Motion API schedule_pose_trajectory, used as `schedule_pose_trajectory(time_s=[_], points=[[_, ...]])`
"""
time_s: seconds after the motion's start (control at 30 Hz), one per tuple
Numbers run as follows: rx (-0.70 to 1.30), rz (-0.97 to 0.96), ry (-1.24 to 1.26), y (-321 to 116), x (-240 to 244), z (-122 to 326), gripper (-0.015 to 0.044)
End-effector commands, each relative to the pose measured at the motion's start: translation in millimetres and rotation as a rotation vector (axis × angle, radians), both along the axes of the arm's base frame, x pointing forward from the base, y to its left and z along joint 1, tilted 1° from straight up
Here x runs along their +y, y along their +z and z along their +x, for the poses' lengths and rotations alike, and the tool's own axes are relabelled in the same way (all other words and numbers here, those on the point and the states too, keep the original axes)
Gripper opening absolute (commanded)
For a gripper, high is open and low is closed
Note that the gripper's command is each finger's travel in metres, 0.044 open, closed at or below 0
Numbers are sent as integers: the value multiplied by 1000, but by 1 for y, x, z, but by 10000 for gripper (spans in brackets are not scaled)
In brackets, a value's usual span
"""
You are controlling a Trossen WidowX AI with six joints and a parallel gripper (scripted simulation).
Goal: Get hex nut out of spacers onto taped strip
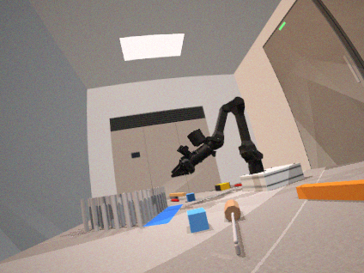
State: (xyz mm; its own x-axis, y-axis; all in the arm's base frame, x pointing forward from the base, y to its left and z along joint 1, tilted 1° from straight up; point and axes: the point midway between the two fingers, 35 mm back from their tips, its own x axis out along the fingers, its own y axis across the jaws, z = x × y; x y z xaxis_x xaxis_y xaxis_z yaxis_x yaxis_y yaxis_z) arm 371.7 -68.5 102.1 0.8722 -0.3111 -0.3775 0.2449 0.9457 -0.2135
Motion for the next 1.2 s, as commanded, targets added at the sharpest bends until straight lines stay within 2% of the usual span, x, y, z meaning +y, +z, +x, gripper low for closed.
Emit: schedule_pose_trajectory(time_s=[0.0,0.3,0.57,0.87,1.17], points=[[-5,63,3,-1,8,4,440],[66,853,-104,-7,113,37,440],[286,1455,-438,-6,212,31,440],[489,1782,-906,0,289,1,440],[597,1896,-1461,10,349,-43,440]])
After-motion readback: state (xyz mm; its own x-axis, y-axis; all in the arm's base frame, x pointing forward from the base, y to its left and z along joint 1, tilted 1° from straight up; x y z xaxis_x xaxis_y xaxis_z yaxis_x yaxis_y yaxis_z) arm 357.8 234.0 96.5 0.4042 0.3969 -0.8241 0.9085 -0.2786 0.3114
